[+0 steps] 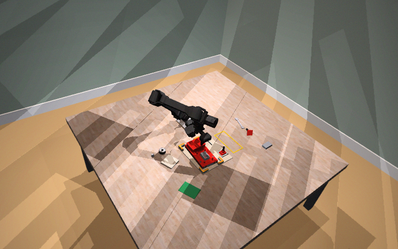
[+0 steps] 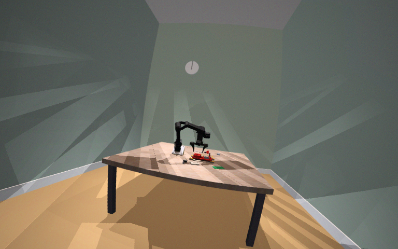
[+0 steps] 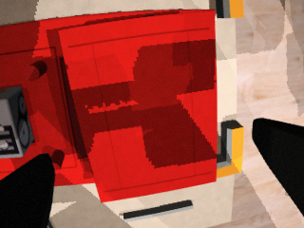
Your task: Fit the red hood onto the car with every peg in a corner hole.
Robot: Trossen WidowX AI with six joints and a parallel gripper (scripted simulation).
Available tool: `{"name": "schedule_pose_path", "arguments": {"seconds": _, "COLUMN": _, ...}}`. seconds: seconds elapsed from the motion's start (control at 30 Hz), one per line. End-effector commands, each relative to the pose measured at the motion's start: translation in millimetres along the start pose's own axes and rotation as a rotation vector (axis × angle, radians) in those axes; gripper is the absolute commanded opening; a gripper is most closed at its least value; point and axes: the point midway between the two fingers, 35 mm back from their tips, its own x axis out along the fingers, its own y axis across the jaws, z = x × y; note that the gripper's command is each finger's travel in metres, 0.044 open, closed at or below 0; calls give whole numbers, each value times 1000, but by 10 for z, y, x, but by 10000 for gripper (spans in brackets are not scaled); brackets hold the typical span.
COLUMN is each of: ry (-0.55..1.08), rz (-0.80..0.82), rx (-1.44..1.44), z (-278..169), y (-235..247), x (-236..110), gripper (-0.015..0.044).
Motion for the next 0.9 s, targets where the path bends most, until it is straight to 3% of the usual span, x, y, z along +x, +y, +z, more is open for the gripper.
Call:
{"name": "schedule_pose_path", "arguments": {"seconds": 0.0, "ry": -3, "rz": 6, "rx": -1, "z": 15, "y": 2, "x": 21, "gripper": 440}}
{"name": "schedule_pose_path", "arguments": {"seconds": 0.87, "ry": -6, "rz": 6, "rx": 0, "z": 29, "y": -11, "x": 165, "gripper": 440}}
